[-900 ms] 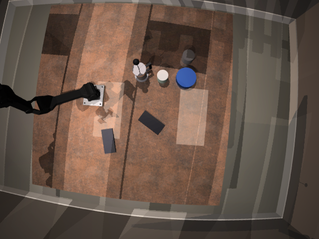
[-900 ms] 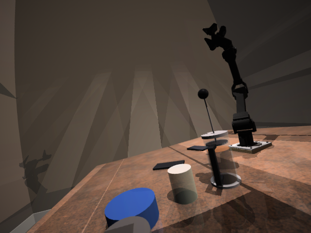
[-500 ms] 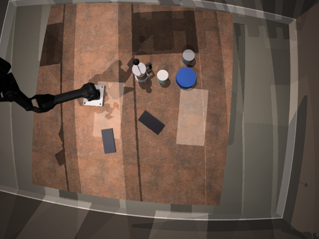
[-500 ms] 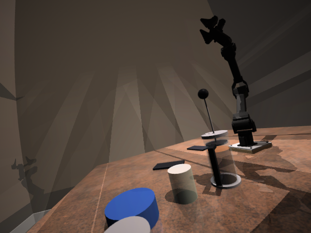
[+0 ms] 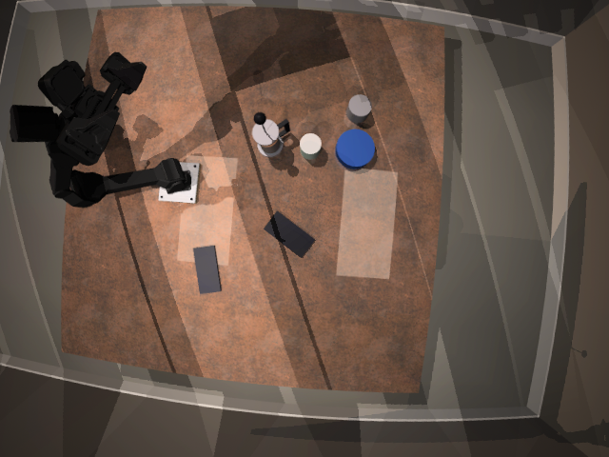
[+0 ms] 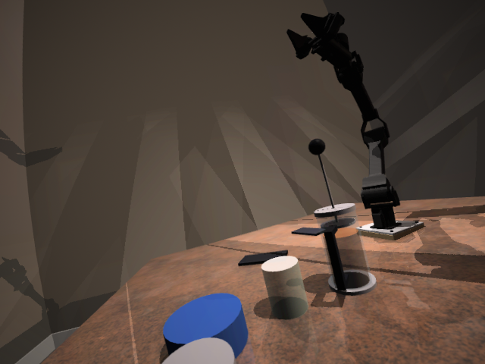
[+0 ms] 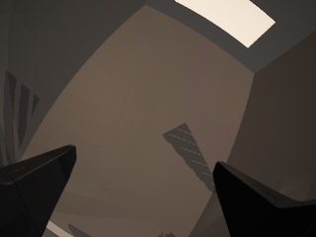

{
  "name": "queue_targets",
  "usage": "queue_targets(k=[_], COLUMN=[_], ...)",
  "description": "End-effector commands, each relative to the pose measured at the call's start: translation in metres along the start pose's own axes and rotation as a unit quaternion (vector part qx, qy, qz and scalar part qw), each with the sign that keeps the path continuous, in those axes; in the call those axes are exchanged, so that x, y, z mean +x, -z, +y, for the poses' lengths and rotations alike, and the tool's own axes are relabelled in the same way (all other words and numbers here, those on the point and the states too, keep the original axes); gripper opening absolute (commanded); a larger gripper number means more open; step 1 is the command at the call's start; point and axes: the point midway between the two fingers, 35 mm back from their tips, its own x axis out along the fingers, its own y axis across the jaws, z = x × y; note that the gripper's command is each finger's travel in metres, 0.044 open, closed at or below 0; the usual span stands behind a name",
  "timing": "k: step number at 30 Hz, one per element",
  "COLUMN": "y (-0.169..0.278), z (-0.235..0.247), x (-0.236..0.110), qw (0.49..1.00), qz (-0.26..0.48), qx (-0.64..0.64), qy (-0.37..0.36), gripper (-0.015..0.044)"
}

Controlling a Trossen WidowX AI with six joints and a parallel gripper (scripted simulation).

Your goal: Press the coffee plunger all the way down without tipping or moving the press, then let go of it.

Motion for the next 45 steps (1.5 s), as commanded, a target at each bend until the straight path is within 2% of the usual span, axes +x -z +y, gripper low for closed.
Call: queue_targets(k=[1,8,15,17,29,45], y=[0.048,0.14,0.224,0.236,0.28,0.291], z=[0.046,0.117,0.17,0.177,0.203,0.214], x=[0.012,0.005,-0.037,-0.048,-0.082,-0.074], qw=[0.994,0.949,0.855,0.832,0.828,0.829], qz=[0.074,0.232,0.412,0.445,0.448,0.447], qx=[0.027,0.1,0.189,0.207,0.209,0.21], qy=[-0.077,-0.188,-0.252,-0.258,-0.264,-0.264], gripper=[0.044,0.044,0.044,0.044,0.044,0.044])
